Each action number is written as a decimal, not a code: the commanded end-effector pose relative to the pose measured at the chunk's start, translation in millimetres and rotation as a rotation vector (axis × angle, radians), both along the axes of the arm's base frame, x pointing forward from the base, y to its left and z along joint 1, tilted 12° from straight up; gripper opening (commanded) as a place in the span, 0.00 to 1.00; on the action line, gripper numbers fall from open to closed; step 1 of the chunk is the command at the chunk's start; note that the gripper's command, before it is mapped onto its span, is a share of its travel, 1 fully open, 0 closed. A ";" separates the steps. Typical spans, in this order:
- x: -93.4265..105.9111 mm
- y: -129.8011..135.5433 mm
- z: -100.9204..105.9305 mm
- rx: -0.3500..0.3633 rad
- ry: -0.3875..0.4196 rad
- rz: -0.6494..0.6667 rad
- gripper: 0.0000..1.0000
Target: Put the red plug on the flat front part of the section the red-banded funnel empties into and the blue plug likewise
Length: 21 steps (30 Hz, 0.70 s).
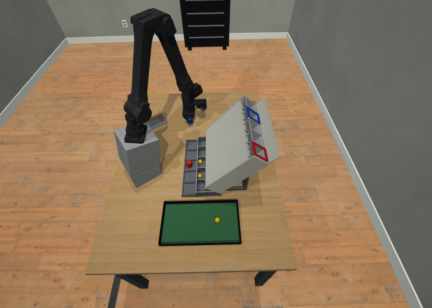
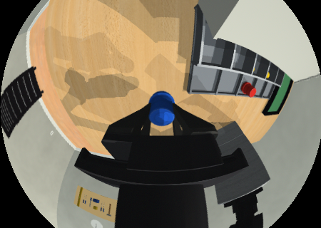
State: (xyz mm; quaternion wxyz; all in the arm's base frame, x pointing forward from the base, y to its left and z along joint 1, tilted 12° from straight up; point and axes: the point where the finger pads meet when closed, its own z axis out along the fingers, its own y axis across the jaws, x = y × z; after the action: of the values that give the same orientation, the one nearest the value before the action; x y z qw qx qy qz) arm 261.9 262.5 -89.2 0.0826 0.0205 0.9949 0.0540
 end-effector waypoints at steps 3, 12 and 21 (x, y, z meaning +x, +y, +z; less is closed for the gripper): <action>6.5 -3.1 7.2 0.022 -0.023 -0.002 0.00; 5.2 -25.3 4.2 0.022 -0.022 -0.002 0.00; 3.1 -77.6 -2.6 0.020 -0.024 -0.002 0.00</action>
State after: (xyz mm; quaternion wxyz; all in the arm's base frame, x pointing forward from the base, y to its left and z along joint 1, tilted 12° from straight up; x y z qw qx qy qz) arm 257.1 195.6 -98.2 0.0796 0.0361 0.9947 0.0536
